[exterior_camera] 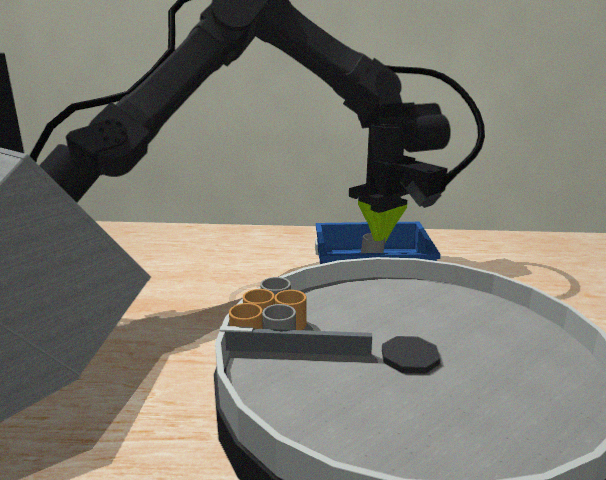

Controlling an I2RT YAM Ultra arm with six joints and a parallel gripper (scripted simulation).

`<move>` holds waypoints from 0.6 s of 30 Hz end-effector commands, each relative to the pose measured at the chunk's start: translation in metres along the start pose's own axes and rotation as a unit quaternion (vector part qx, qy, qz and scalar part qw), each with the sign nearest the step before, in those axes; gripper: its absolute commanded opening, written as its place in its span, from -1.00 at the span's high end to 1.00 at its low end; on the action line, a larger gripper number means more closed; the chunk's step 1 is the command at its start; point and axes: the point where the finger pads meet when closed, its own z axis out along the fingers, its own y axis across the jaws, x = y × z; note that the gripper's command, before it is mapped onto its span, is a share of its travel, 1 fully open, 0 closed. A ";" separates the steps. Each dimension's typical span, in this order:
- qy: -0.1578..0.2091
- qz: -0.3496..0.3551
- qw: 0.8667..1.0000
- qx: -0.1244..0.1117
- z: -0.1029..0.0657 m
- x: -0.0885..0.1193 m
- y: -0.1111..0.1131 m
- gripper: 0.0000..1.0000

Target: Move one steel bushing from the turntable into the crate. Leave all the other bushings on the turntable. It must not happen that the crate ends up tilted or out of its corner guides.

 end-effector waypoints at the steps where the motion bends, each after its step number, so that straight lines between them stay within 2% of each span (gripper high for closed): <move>1: -0.019 -0.003 1.000 -0.013 -0.013 -0.005 0.007 1.00; 13: -0.019 -0.003 1.000 -0.013 -0.012 -0.006 0.007 1.00; 18: -0.017 -0.002 1.000 -0.011 -0.006 -0.007 0.007 1.00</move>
